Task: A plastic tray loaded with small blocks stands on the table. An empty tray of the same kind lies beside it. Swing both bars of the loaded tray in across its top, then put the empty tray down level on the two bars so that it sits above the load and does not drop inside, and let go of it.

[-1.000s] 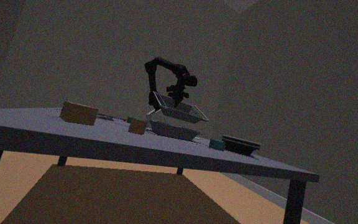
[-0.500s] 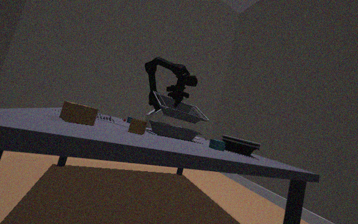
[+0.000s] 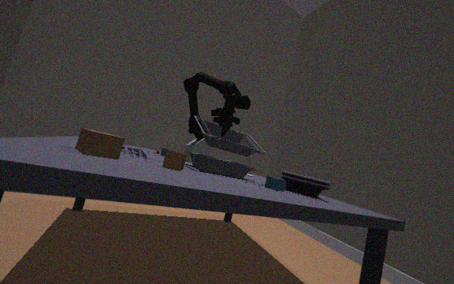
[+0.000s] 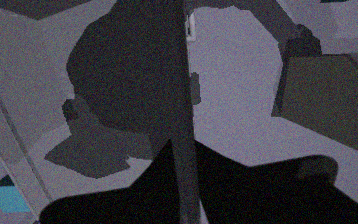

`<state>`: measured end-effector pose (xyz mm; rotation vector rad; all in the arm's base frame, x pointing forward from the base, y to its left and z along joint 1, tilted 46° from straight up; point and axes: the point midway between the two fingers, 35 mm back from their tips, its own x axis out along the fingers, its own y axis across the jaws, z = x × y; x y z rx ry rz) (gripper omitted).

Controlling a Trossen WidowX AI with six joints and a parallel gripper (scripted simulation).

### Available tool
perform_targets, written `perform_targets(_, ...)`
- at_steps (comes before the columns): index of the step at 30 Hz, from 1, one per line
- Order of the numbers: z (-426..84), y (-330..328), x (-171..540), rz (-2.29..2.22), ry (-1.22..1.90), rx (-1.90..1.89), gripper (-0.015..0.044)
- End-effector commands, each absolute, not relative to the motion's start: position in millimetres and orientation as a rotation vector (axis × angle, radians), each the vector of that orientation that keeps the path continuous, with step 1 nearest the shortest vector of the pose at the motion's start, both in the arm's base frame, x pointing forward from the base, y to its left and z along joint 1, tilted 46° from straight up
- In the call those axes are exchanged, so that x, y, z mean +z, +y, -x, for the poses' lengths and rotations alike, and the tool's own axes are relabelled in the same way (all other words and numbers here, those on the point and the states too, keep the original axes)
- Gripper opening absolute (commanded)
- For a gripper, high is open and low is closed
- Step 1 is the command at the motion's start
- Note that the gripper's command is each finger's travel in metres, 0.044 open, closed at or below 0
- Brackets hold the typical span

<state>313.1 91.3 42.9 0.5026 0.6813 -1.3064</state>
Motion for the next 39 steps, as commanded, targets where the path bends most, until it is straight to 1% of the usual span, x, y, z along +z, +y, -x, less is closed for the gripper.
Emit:
perform_targets(1, -316, 97, 46, -0.516, 0.669, -1.286, 0.0000)
perform_targets(11, -317, 94, 43, -0.516, 0.669, -1.286, 0.0000)
perform_targets(39, -322, 58, 10, -0.515, 0.667, -1.286, 0.0000)
